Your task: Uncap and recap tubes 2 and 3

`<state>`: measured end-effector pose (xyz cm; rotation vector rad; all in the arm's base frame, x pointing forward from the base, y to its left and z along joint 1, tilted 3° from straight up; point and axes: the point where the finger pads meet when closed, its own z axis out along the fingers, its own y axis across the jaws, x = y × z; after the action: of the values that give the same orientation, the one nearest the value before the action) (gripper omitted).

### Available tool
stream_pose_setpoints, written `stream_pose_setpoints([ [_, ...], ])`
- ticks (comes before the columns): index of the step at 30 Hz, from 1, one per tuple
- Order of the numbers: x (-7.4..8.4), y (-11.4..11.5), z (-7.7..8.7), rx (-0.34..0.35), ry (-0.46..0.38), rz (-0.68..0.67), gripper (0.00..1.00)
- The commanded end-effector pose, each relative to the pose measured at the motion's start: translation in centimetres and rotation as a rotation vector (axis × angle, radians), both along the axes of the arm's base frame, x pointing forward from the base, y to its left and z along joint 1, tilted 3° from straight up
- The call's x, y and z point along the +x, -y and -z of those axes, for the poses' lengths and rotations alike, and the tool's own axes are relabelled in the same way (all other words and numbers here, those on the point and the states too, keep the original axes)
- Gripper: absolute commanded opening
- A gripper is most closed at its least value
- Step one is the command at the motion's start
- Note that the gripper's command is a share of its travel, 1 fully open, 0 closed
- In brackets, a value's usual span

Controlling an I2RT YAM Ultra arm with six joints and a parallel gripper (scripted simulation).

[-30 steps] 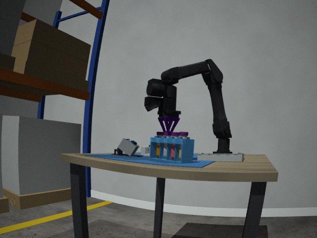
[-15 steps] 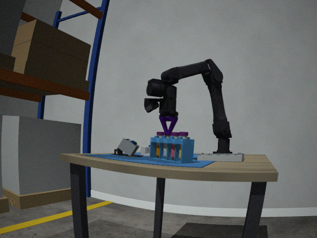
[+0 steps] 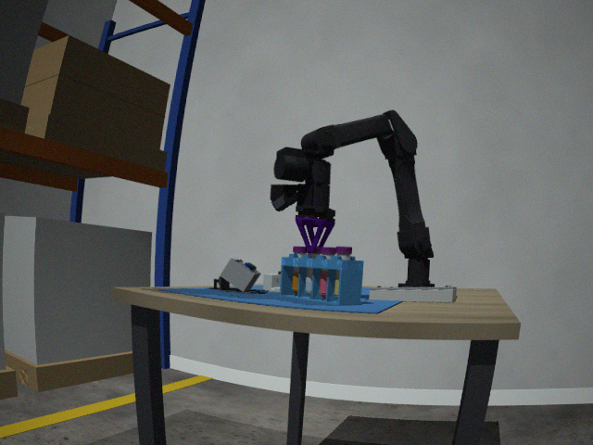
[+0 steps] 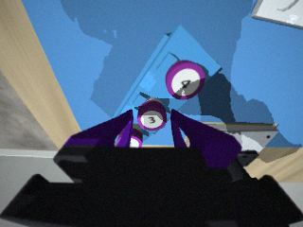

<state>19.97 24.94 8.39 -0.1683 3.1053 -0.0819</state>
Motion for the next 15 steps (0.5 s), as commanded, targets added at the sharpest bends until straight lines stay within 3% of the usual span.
stream_pose_setpoints([
  [1,0.1,-0.1,-0.3,0.010,0.008,0.006,0.49],
  [15,0.0,-0.3,-3.3,0.010,0.008,0.006,0.49],
])
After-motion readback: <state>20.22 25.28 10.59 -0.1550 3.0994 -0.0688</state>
